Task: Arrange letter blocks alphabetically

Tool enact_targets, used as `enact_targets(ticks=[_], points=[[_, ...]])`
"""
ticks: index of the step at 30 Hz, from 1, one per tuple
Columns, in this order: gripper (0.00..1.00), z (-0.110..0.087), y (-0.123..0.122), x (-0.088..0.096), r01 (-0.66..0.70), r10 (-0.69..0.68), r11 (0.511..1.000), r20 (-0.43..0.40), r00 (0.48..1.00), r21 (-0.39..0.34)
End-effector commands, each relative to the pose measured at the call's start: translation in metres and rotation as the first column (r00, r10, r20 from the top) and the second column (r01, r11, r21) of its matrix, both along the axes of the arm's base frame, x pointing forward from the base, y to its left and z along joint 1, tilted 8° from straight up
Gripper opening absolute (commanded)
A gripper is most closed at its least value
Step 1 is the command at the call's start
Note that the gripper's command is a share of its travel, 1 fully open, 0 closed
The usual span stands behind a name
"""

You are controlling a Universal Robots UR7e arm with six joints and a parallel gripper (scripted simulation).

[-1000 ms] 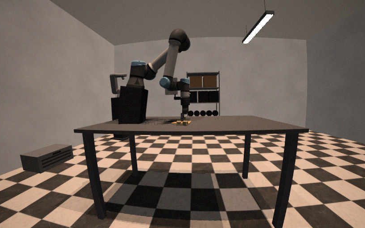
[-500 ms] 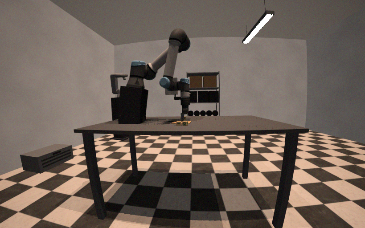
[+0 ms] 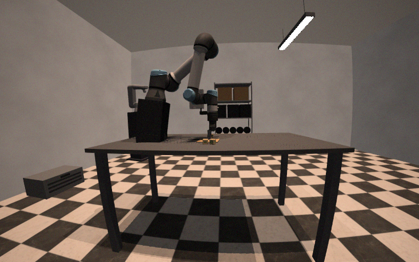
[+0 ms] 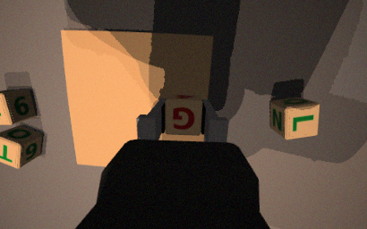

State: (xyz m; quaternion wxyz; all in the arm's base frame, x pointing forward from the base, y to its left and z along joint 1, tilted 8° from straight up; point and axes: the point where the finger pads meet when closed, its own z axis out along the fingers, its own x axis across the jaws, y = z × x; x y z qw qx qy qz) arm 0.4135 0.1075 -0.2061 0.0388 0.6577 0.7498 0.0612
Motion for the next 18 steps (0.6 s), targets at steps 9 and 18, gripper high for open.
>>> enact_targets(ticks=[9,18], points=[[0.81,0.0003,-0.0005,0.0018,0.001,-0.001,1.000,0.003,1.000,-0.001],[0.87,0.0003,-0.0005,0.0018,0.001,-0.001,1.000,0.003,1.000,-0.001]])
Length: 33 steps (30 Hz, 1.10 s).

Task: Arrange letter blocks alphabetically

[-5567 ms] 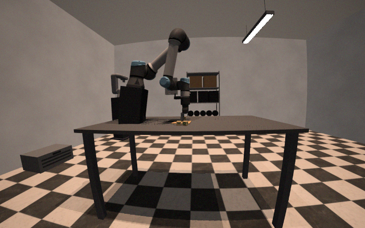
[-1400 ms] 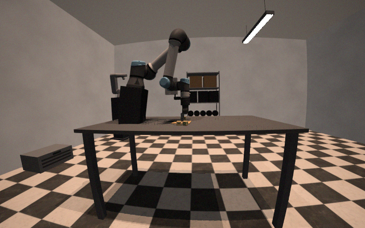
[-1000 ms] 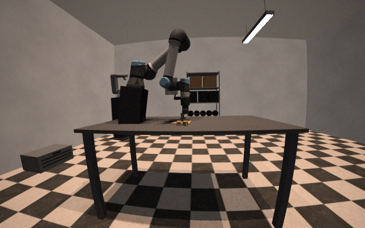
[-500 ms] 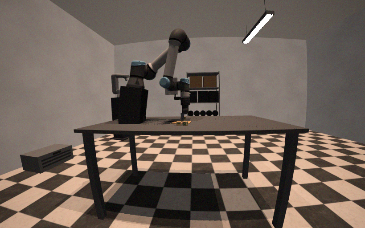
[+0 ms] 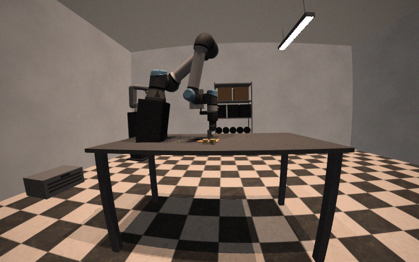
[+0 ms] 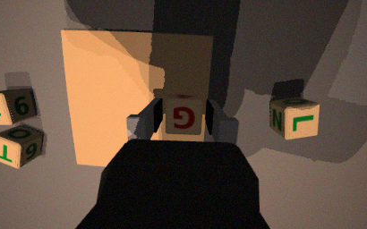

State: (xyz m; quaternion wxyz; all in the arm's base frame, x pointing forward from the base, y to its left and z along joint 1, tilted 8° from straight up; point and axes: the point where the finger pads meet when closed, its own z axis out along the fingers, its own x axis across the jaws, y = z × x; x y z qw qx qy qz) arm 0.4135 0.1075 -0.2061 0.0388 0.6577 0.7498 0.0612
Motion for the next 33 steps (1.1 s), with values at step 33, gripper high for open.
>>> enact_targets(ticks=[33], points=[[0.87,0.073,-0.004,-0.011,0.001,-0.001,1.000,0.001,1.000,0.000]])
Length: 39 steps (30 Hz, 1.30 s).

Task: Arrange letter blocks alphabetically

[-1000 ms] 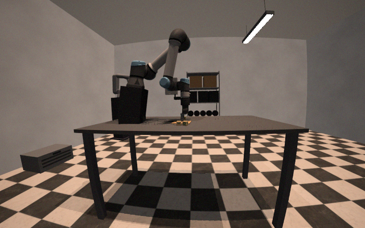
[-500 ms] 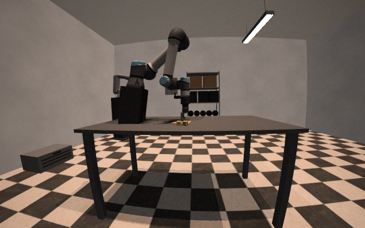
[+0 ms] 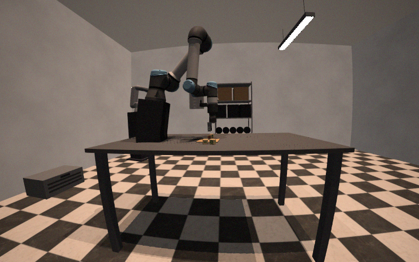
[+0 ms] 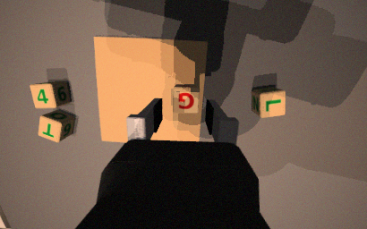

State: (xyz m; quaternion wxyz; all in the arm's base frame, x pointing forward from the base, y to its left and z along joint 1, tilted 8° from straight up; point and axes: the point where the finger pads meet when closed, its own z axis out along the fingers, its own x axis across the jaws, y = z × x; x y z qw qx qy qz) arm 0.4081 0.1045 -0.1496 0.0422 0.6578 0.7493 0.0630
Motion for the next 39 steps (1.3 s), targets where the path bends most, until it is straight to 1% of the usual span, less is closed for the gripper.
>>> enact_targets(ticks=[1,8,15,16,39], points=[[0.87,0.016,-0.001,-0.005,0.000,0.000,1.000,-0.007,1.000,0.001],[0.87,0.030,-0.001,-0.007,0.000,0.000,1.000,-0.007,1.000,0.001],[0.87,0.033,-0.001,-0.006,0.000,0.000,1.000,-0.005,1.000,0.001],[1.00,0.033,-0.001,-0.006,0.000,0.000,1.000,-0.005,1.000,0.001],[1.00,0.033,0.001,-0.006,-0.004,0.004,1.000,-0.005,1.000,0.001]])
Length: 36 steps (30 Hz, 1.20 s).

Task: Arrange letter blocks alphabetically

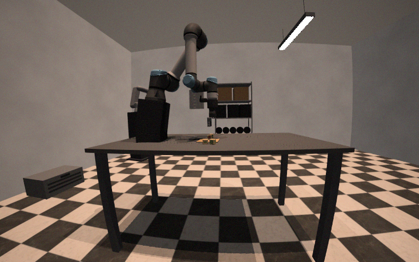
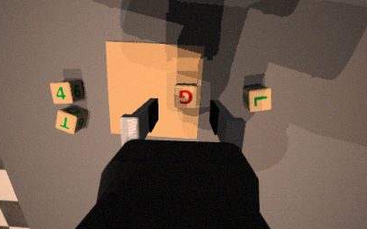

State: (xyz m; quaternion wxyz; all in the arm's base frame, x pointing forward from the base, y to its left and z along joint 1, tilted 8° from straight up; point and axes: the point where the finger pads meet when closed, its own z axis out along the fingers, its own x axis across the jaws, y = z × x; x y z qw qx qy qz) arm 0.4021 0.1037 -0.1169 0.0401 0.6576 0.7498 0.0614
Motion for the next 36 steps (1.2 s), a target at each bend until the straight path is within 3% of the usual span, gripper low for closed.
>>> enact_targets(ticks=[1,4,12,36], points=[[1.00,0.000,0.004,0.001,-0.007,0.007,1.000,0.001,1.000,0.000],[1.00,-0.001,0.021,0.000,-0.038,0.038,0.999,0.001,0.999,-0.005],[1.00,-0.003,0.095,-0.011,-0.162,0.162,0.986,0.005,0.987,-0.023],[1.00,-0.003,0.102,-0.014,-0.174,0.174,0.984,0.006,0.985,-0.024]])
